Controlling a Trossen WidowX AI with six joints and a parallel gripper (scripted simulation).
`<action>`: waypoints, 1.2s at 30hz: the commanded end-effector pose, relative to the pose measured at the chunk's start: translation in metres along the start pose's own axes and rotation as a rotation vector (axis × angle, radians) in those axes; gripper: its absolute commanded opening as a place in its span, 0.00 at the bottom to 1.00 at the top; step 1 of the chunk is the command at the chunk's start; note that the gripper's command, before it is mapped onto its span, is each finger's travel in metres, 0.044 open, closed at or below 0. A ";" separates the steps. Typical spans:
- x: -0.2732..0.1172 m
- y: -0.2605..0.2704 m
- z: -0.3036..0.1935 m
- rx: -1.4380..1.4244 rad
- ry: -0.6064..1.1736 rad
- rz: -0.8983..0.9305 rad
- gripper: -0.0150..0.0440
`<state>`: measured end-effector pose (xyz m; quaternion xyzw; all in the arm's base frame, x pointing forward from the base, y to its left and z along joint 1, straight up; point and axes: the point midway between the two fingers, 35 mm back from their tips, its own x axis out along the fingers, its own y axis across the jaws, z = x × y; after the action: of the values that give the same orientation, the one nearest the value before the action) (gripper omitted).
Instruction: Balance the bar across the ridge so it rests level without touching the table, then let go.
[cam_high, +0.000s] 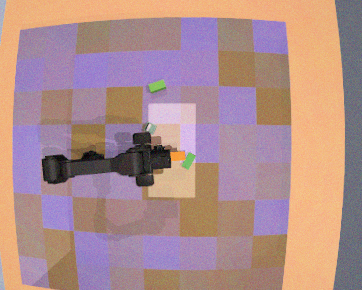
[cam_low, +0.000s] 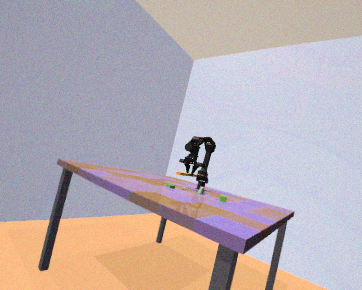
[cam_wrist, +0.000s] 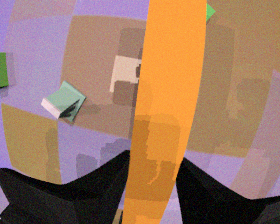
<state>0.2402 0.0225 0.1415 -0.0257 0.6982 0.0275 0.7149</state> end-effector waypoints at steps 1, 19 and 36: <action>-0.001 0.013 0.001 0.056 -0.001 0.000 0.25; -0.002 0.081 -0.006 0.330 0.001 0.007 0.25; -0.002 0.134 -0.019 0.513 0.004 0.012 0.25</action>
<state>0.2103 0.1518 0.1428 0.1532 0.6863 -0.1418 0.6968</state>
